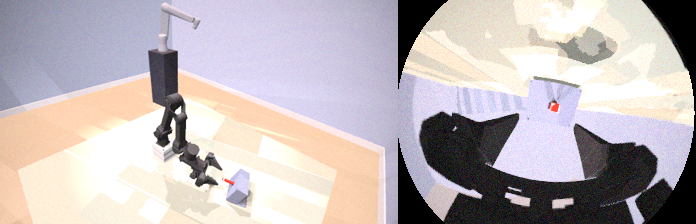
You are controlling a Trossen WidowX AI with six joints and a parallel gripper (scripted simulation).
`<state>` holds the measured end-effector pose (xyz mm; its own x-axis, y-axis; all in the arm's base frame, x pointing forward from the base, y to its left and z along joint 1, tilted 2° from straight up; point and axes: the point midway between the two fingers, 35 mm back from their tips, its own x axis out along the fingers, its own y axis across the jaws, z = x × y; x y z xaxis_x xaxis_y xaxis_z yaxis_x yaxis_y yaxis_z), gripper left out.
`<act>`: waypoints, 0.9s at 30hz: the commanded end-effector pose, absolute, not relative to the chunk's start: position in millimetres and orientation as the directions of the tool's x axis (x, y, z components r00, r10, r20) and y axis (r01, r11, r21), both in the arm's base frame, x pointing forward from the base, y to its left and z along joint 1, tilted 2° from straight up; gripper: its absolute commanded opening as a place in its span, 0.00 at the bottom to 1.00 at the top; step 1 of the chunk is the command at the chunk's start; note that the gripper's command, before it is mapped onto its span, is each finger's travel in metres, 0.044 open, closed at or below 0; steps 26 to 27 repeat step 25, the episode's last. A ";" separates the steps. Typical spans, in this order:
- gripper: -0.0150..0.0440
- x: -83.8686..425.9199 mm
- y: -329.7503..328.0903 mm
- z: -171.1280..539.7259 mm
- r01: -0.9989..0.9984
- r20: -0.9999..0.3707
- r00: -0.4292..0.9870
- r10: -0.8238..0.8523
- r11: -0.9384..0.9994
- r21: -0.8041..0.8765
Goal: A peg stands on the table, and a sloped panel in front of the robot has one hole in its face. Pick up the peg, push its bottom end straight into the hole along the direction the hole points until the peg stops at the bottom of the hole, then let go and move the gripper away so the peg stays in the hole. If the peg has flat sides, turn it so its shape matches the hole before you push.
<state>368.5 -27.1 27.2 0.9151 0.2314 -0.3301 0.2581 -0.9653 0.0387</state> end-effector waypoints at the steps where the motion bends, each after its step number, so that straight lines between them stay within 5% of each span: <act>1: 1.00 360.5 -27.9 28.9 0.263 -0.334 0.913 0.235 -0.964 0.041; 27: 1.00 341.1 -36.7 39.8 0.262 -0.332 0.913 0.235 -0.964 0.039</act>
